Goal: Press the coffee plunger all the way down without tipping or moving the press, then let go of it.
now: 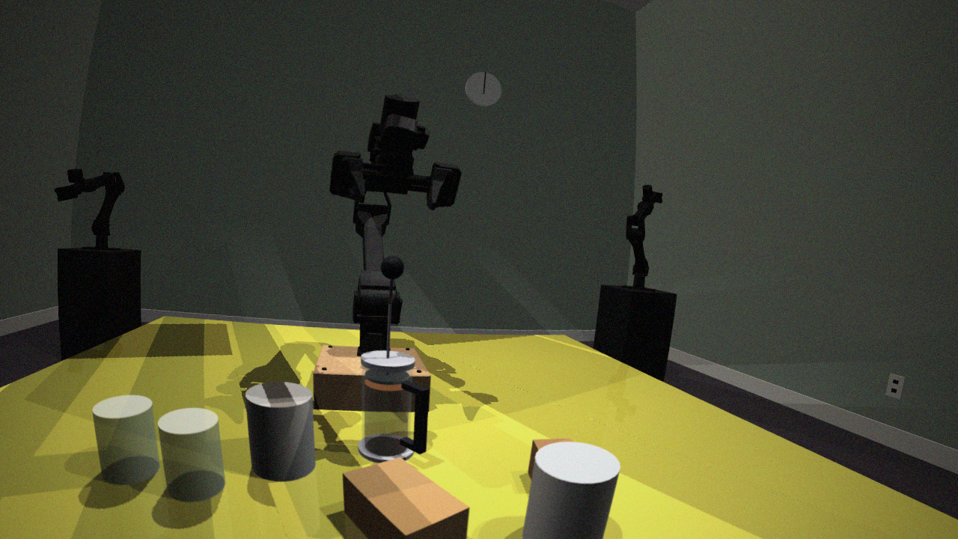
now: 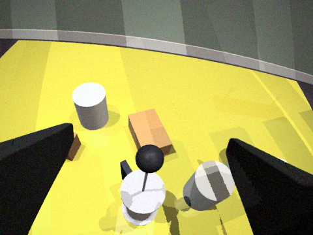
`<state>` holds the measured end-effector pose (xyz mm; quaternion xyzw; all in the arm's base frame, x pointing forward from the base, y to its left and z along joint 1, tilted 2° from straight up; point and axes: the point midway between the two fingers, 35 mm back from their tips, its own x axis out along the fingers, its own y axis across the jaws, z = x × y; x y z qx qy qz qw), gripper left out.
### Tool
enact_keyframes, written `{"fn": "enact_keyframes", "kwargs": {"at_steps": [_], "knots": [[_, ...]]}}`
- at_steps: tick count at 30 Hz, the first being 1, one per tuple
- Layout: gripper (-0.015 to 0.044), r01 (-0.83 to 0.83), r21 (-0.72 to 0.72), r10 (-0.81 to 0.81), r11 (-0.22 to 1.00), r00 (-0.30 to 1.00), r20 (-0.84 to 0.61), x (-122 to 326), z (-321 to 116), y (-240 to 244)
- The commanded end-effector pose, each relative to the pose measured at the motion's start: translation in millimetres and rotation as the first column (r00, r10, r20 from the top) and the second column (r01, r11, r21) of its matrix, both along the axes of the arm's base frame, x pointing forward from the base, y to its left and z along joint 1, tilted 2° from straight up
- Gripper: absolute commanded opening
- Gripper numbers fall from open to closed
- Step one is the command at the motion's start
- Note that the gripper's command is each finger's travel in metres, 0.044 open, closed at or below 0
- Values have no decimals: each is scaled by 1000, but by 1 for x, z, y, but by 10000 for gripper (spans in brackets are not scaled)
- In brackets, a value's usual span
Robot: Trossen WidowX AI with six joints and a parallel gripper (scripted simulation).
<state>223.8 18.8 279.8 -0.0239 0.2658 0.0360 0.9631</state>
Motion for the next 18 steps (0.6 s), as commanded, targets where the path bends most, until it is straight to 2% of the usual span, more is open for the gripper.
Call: {"fn": "enact_keyframes", "kwargs": {"at_steps": [1,7,18], "knots": [[440,38,13,-38,999,999,-7,0,-13,-6],[440,32,13,-32,999,999,-7,-2,-58,-5],[440,29,13,-29,999,1000,-7,7,-63,-4]]}}
